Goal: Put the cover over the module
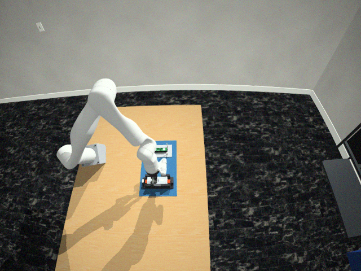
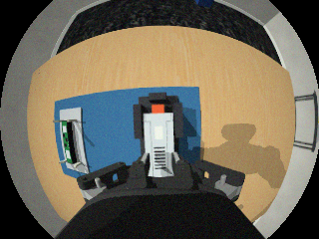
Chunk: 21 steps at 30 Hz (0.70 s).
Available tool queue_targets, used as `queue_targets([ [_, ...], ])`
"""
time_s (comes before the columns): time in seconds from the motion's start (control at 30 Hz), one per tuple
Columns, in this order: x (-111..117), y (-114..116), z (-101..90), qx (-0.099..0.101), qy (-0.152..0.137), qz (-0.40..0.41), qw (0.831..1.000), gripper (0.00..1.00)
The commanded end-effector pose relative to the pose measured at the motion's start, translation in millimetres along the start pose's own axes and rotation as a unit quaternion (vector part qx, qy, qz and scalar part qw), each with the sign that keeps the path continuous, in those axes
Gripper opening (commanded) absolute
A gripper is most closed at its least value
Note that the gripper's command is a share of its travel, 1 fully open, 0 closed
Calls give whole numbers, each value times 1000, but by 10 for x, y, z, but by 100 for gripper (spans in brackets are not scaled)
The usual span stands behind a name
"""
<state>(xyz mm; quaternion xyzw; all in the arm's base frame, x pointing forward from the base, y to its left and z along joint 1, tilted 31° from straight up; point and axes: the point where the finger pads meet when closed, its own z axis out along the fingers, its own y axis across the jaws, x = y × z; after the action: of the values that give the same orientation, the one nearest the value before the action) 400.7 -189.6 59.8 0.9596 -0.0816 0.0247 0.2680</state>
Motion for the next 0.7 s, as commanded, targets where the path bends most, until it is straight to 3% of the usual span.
queue_targets([
  [0.0,14,-18,-20,1,2,-1,1000,0],
  [0.67,7,-6,-8,0,1,0,1000,0],
])
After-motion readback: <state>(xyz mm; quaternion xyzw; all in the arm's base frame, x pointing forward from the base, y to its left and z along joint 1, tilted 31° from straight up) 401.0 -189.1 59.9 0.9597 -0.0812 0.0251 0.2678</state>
